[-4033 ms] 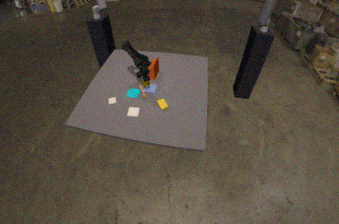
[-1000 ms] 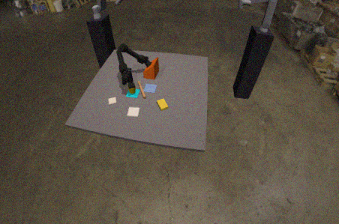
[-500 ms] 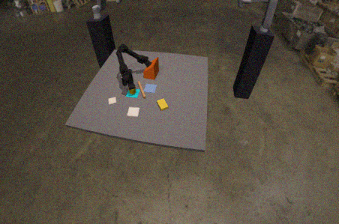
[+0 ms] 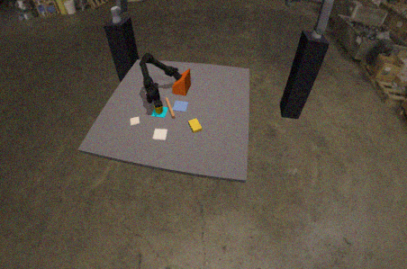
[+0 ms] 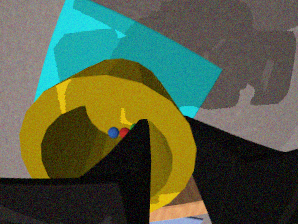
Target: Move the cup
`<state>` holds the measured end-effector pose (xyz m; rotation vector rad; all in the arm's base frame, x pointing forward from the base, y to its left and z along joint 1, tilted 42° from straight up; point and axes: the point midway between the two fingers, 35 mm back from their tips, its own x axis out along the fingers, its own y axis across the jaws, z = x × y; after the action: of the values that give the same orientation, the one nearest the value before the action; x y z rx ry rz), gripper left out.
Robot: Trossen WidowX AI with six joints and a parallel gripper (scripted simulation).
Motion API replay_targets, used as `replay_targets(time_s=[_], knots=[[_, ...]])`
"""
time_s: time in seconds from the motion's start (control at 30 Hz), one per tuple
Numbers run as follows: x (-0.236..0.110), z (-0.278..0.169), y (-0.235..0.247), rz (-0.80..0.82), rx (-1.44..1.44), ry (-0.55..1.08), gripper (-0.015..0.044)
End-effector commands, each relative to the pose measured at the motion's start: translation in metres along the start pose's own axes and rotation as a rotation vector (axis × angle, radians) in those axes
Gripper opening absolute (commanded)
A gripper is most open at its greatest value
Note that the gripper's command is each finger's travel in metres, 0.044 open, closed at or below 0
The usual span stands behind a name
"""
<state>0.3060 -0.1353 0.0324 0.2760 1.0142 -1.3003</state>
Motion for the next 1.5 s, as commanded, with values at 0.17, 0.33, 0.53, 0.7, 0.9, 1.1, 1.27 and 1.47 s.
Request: replay_targets(time_s=[0.17,0.33,0.53,0.7,0.9,1.1,1.27,1.47], knots=[[0.000,0.000,0.000,0.001,0.001,-0.001,0.0146],[-0.004,0.000,0.001,0.001,0.000,0.000,0.0146],[-0.013,0.000,0.001,0.000,-0.001,0.001,0.0146],[-0.021,0.000,0.001,0.000,-0.002,0.001,0.0146],[-0.030,-0.001,0.001,-0.001,-0.003,0.001,0.0146],[-0.040,-0.002,0.001,-0.002,-0.005,0.001,0.0146],[-0.047,-0.003,0.001,-0.003,-0.006,0.001,0.0146],[-0.053,-0.006,-0.001,-0.004,-0.006,0.001,0.0146]])
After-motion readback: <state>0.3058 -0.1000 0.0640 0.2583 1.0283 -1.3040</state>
